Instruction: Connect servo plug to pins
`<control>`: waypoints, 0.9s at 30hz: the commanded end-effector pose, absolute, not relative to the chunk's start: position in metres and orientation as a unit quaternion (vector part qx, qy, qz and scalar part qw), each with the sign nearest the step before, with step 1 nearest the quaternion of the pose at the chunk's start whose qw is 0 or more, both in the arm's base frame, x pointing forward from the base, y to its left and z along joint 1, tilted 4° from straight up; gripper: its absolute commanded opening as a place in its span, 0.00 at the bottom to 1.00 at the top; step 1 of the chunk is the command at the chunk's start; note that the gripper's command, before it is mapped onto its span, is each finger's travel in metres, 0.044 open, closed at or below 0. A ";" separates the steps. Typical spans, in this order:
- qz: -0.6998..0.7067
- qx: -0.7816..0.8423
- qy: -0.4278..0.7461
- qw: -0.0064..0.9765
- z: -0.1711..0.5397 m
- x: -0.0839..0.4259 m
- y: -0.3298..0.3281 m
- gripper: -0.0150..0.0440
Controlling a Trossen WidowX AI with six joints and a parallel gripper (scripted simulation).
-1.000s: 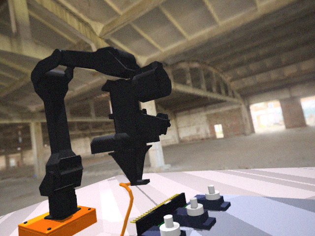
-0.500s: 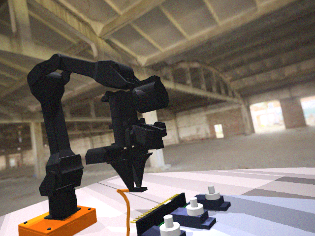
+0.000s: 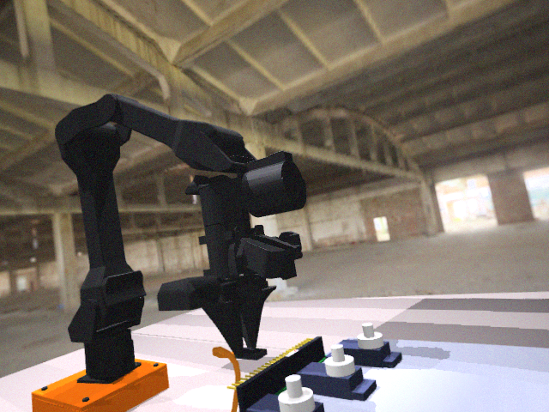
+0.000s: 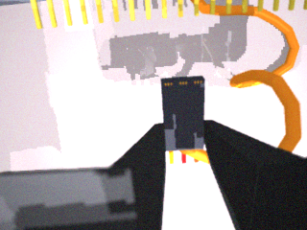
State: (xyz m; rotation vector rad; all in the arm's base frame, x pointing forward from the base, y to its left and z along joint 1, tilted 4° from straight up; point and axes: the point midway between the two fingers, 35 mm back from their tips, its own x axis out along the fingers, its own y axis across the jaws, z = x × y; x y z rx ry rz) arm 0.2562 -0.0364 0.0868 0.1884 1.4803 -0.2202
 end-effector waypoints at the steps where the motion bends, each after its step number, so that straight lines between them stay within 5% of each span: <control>1: -0.100 0.084 0.671 0.730 0.088 0.269 -0.041 0.25; 27: -0.100 0.084 0.670 0.731 0.091 0.289 -0.046 0.25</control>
